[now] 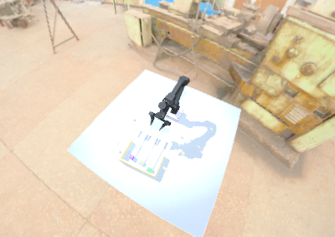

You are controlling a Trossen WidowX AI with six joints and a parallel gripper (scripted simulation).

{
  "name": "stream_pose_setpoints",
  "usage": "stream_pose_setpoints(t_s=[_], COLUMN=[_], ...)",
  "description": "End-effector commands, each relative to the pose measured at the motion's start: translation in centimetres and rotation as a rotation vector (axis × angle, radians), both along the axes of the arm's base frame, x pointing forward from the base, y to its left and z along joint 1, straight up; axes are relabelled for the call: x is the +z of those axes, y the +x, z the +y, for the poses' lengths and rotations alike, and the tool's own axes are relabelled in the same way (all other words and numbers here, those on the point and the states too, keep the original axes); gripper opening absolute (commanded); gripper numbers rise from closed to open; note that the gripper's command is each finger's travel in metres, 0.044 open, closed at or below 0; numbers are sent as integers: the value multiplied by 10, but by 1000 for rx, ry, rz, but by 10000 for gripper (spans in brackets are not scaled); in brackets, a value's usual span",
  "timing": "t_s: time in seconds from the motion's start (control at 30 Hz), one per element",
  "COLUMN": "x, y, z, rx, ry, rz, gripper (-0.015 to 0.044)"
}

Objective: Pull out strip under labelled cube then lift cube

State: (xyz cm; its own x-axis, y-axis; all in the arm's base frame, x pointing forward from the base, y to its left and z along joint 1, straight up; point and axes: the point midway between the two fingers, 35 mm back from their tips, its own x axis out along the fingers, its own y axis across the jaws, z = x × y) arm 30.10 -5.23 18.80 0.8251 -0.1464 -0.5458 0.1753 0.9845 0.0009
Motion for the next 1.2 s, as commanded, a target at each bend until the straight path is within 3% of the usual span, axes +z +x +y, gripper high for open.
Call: stream_pose_setpoints(t_s=[0.0, 0.07, 0.57, 0.83, 1.17], x=[-2, -2, -56, -102, -107], y=[-1, -1, 56, 76, 74], z=[1, 1, -16, -21, -21], rx=[6, 6, 72, 128, 133], ry=[0, 0, 38, 85, 89], rz=[5, 5, 597, 920, 946], gripper=[400, 400, 6, 0, 0])
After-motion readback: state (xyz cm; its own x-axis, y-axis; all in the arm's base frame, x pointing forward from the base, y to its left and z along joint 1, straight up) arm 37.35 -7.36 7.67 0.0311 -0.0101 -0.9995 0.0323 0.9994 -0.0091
